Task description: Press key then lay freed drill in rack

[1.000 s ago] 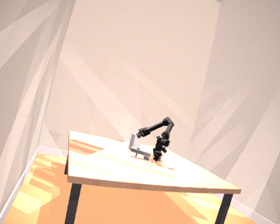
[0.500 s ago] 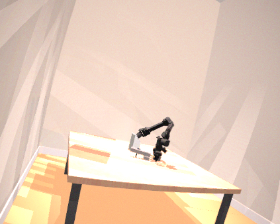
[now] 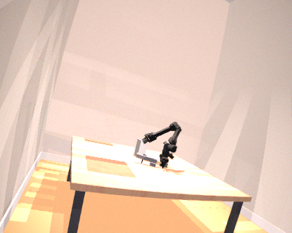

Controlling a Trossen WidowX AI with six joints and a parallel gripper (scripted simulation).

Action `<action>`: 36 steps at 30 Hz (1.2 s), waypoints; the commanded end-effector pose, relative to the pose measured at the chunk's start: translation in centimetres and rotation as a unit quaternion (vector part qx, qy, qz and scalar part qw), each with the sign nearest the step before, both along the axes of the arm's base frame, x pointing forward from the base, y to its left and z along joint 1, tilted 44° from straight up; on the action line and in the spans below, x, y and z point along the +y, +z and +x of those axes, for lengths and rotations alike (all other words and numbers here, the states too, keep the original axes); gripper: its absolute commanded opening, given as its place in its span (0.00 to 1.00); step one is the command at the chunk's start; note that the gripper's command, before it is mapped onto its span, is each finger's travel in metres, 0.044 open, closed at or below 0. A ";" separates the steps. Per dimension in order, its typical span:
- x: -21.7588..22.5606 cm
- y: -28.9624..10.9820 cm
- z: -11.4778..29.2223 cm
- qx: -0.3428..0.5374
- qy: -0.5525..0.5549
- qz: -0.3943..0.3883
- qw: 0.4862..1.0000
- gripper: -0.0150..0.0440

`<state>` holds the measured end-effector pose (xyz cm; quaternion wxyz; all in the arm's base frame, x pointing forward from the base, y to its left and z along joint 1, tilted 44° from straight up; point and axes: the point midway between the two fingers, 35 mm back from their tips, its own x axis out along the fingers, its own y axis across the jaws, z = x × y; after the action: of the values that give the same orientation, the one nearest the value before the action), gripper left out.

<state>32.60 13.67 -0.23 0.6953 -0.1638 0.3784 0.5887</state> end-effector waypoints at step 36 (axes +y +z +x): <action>-0.1 0.1 -0.2 0.003 0.002 -0.001 1.000 0.25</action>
<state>32.50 13.69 -0.24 0.6940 -0.1624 0.3800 0.5895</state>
